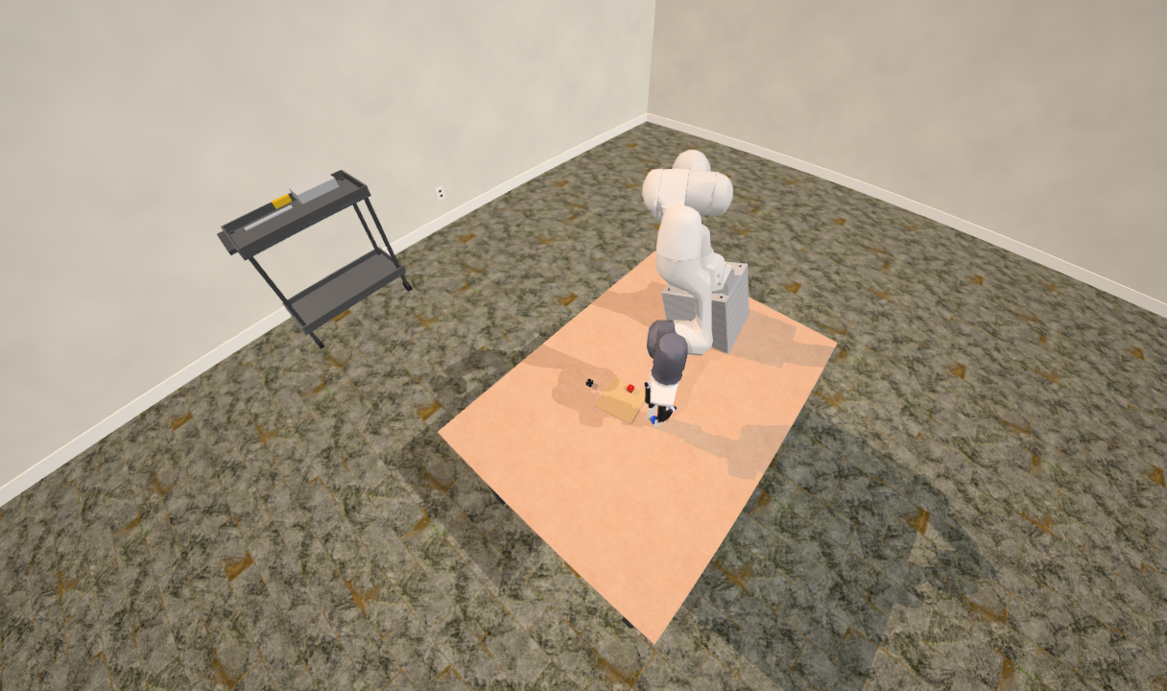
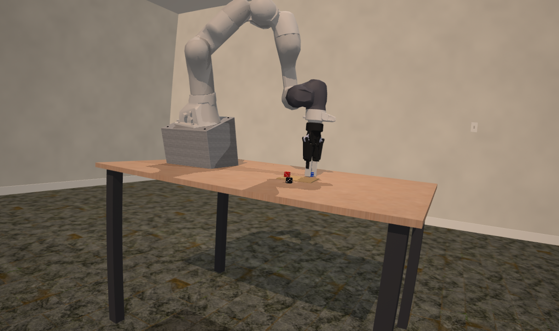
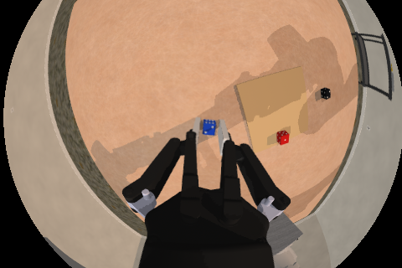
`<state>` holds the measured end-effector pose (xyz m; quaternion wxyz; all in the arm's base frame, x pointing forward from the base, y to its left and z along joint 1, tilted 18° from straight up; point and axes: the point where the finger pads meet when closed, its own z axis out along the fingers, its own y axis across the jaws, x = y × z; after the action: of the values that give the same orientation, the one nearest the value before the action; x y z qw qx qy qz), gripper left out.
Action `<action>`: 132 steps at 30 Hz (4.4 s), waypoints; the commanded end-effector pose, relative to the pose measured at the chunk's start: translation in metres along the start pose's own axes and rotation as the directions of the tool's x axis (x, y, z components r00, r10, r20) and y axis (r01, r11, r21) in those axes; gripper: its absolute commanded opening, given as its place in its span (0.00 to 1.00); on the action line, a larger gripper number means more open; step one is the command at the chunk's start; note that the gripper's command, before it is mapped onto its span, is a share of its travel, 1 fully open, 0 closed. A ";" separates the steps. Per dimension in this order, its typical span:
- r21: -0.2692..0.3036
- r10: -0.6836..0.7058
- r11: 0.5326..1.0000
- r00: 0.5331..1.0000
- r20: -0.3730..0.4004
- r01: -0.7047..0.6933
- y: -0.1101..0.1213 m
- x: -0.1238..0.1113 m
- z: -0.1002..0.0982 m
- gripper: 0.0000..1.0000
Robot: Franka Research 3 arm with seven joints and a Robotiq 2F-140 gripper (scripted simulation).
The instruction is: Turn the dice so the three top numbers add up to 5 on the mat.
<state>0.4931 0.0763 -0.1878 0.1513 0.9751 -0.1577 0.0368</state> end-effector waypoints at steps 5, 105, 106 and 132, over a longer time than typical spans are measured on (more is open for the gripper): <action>0.004 0.000 1.000 1.000 -0.001 0.000 -0.001 0.000 0.000 0.21; 0.003 -0.309 0.951 0.951 -0.002 0.309 0.128 0.040 -0.104 0.09; 0.003 -0.309 0.951 0.951 -0.002 0.309 0.128 0.040 -0.104 0.09; 0.003 -0.309 0.951 0.951 -0.002 0.309 0.128 0.040 -0.069 0.09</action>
<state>0.4823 -0.0316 -0.0781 0.1578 0.9874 -0.0082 0.0059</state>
